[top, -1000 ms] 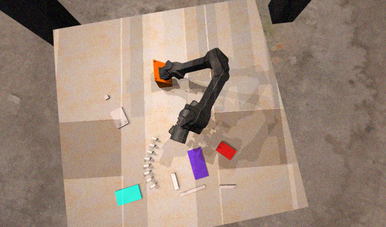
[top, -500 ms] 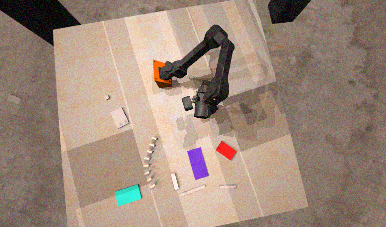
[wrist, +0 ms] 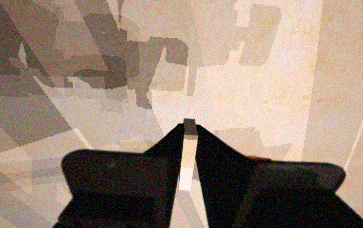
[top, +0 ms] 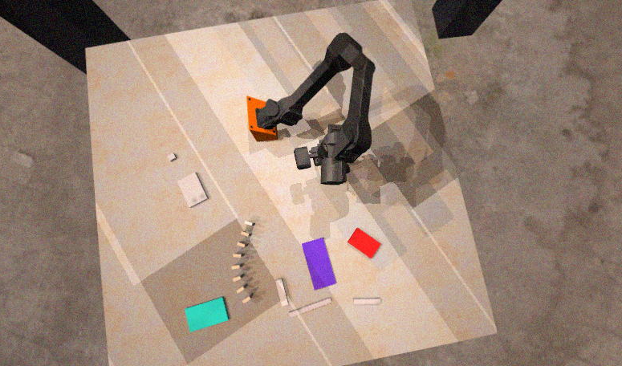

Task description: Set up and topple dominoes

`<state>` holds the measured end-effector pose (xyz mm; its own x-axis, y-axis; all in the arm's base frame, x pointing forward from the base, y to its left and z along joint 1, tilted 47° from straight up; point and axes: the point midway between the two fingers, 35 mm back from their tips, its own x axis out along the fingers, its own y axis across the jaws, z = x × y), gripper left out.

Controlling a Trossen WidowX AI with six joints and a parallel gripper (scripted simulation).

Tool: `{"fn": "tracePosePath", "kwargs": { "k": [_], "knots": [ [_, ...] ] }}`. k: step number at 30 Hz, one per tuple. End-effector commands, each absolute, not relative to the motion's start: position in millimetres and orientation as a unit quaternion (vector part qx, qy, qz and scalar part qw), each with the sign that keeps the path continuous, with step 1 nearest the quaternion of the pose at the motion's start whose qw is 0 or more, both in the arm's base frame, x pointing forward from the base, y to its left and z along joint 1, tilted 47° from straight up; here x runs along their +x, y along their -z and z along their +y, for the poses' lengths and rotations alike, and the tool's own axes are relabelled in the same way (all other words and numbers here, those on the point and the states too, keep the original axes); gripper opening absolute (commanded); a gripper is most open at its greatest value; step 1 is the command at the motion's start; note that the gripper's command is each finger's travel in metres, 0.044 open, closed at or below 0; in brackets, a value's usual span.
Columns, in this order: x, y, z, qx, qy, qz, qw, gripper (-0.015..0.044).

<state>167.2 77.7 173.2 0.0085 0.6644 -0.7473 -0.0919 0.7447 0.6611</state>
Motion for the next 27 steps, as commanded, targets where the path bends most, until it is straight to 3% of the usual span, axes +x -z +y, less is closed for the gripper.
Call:
{"fn": "tracePosePath", "kwargs": {
  "k": [1,27],
  "knots": [
    [160.9,-162.7,78.5,0.190,-0.261,0.661,0.677,0.0025],
    [147.9,-113.9,71.6,0.006,-0.126,0.654,0.746,0.0025]
  ]
}}
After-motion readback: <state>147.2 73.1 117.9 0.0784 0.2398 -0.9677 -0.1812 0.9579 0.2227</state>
